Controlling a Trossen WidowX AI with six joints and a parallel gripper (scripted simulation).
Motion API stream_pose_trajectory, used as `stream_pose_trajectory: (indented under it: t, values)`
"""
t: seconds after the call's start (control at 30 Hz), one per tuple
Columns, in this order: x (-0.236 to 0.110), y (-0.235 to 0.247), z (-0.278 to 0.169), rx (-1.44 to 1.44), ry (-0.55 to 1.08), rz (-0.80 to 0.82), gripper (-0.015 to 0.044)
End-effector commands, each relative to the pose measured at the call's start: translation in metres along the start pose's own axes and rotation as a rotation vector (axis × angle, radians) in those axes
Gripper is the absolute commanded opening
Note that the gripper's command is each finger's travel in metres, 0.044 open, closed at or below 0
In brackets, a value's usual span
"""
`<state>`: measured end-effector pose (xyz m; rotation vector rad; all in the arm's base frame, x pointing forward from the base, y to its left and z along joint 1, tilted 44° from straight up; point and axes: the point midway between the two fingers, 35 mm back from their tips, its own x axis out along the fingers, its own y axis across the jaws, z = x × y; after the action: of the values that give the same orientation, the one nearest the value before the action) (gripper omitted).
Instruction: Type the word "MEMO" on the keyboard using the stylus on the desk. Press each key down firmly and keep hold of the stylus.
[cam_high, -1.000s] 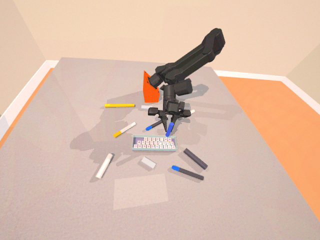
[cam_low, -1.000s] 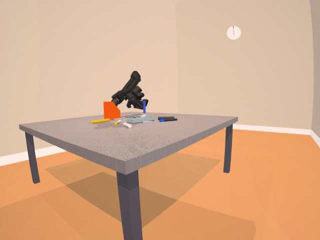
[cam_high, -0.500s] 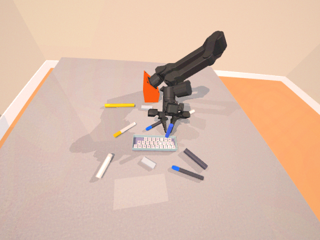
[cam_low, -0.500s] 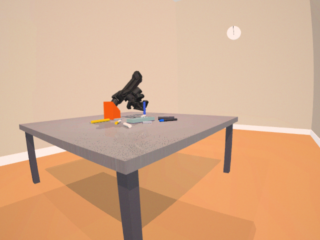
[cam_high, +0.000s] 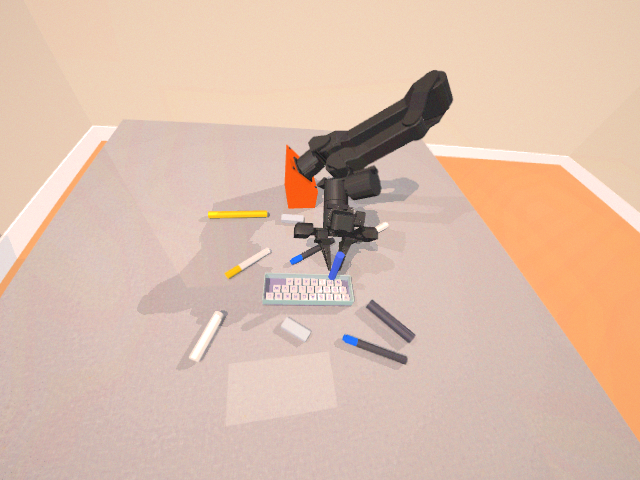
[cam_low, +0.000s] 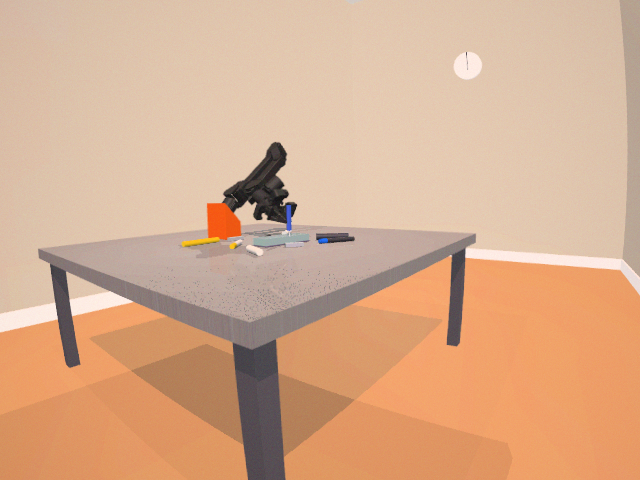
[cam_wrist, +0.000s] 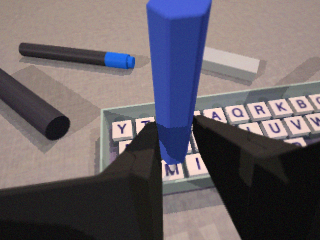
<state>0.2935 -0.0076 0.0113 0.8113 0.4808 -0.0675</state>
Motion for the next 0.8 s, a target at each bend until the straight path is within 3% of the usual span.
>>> stream_pose_trajectory:
  t: [0.0,0.77]
  values:
    - [0.0,0.0,0.0,0.004,-0.001,-0.002,0.0081]
    - [-0.014,0.0,0.026,0.003,-0.001,-0.002,0.0081]
